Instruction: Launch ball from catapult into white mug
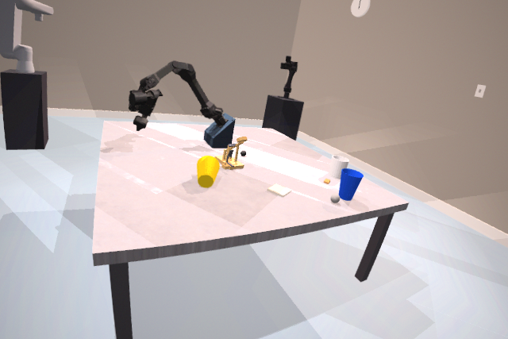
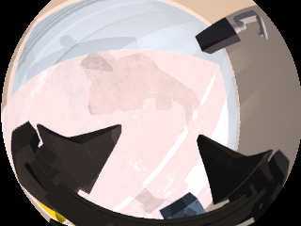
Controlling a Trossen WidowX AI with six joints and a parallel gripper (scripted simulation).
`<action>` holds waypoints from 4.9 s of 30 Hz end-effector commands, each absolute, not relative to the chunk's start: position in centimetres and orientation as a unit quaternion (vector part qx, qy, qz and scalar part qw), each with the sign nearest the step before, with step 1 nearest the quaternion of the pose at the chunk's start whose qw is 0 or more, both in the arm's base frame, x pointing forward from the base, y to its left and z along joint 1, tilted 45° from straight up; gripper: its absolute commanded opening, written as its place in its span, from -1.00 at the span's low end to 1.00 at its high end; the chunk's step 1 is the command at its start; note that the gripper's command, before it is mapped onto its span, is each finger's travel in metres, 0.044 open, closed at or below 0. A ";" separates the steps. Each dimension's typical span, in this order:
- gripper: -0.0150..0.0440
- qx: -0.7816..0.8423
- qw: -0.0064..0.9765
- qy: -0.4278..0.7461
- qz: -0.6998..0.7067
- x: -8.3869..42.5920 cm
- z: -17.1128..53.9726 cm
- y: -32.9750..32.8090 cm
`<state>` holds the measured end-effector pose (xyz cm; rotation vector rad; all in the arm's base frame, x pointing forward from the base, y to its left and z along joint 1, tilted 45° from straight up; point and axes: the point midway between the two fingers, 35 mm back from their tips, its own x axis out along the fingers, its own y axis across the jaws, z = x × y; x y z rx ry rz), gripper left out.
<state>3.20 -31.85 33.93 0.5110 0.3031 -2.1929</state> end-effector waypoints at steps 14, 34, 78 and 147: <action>1.00 0.135 0.559 0.324 -0.751 16.2 26.7 -30.3; 1.00 0.007 0.653 0.499 -0.570 27.1 19.2 -22.2; 0.11 -0.290 0.620 0.688 -0.242 32.6 8.1 -4.6; -0.49 -0.290 0.621 0.687 -0.242 36.1 3.0 -9.0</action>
